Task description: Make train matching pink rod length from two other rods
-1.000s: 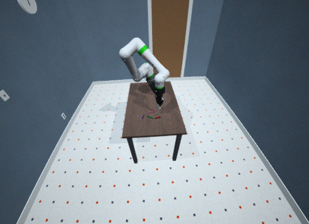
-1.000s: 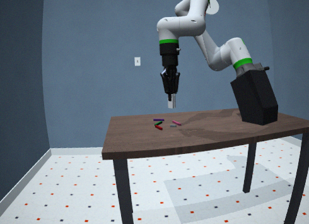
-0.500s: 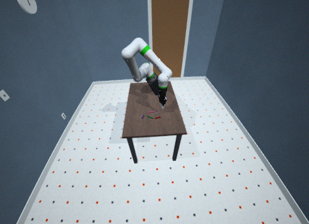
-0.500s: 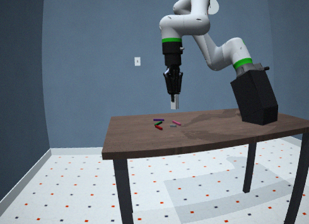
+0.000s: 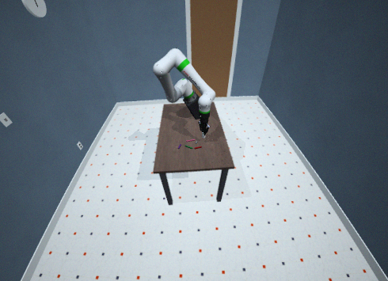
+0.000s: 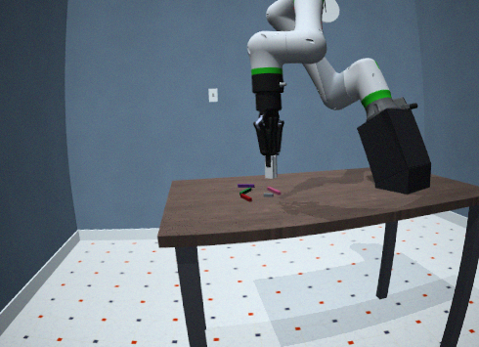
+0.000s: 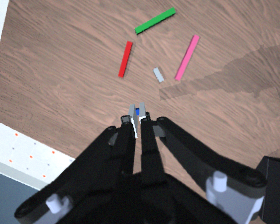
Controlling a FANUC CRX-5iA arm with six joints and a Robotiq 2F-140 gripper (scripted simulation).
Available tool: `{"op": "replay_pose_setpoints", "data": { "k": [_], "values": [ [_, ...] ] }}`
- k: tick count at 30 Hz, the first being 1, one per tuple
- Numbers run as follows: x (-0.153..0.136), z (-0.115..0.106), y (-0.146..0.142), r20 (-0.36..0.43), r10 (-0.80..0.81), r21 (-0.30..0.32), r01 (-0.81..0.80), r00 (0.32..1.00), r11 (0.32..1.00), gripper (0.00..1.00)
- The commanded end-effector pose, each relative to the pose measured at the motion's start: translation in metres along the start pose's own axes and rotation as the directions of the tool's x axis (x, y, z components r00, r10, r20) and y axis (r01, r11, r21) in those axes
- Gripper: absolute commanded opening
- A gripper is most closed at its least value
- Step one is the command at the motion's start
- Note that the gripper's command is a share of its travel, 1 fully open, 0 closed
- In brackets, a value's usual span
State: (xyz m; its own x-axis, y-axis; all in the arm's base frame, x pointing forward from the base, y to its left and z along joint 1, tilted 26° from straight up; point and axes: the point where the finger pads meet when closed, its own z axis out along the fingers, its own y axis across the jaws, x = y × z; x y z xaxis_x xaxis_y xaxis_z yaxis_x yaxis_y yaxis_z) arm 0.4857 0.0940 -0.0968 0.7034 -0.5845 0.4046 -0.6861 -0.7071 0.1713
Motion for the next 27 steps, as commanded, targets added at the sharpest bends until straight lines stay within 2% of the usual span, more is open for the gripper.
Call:
{"op": "replay_pose_setpoints", "data": {
  "k": [1, 3, 10, 15, 27],
  "values": [
    [0.000, 0.014, -0.001, -0.001, 0.000, 0.001, 0.000, 1.000, 1.000, 0.03],
    [0.000, 0.014, -0.001, -0.001, 0.000, 0.001, 0.000, 1.000, 1.000, 0.03],
    [0.000, 0.044, -0.001, -0.001, 0.000, 0.001, 0.000, 1.000, 1.000, 0.03],
    [0.000, 0.057, -0.001, -0.001, 0.000, 0.001, 0.000, 1.000, 1.000, 0.03],
    [0.000, 0.061, -0.001, -0.001, 0.000, 0.001, 0.000, 1.000, 1.000, 0.03]
  ]
}}
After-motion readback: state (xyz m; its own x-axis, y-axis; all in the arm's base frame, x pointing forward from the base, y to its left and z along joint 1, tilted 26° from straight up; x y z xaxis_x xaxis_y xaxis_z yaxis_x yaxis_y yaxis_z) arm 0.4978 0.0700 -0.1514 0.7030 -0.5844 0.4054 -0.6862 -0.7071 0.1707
